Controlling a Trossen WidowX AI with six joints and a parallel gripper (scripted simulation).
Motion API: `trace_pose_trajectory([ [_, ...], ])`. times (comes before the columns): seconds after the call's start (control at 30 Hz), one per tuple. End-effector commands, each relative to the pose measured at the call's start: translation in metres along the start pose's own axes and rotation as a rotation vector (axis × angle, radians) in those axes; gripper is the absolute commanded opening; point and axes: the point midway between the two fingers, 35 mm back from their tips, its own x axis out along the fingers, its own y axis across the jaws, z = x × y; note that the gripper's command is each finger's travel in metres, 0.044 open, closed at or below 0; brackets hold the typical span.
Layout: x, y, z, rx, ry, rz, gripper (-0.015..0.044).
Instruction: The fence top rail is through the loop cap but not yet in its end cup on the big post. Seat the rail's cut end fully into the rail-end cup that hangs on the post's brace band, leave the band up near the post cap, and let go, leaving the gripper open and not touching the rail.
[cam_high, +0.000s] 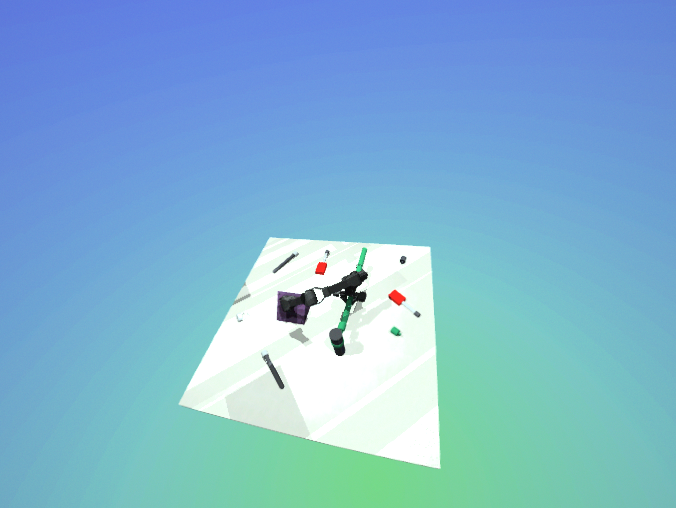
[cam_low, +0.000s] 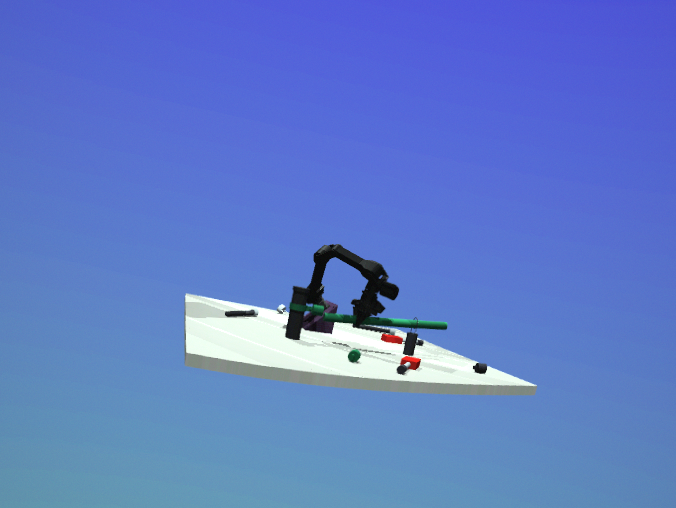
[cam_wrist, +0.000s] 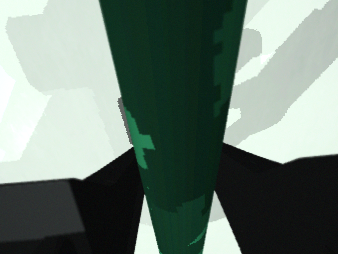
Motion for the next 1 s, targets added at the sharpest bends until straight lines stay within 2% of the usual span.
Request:
trace_pose_trajectory([
  [0.0, -0.016, -0.001, 0.001, 0.001, 0.040, -0.023, 0.0000],
  [0.97, -0.021, -0.003, 0.000, 0.001, 0.034, -0.013, 0.0000],
])
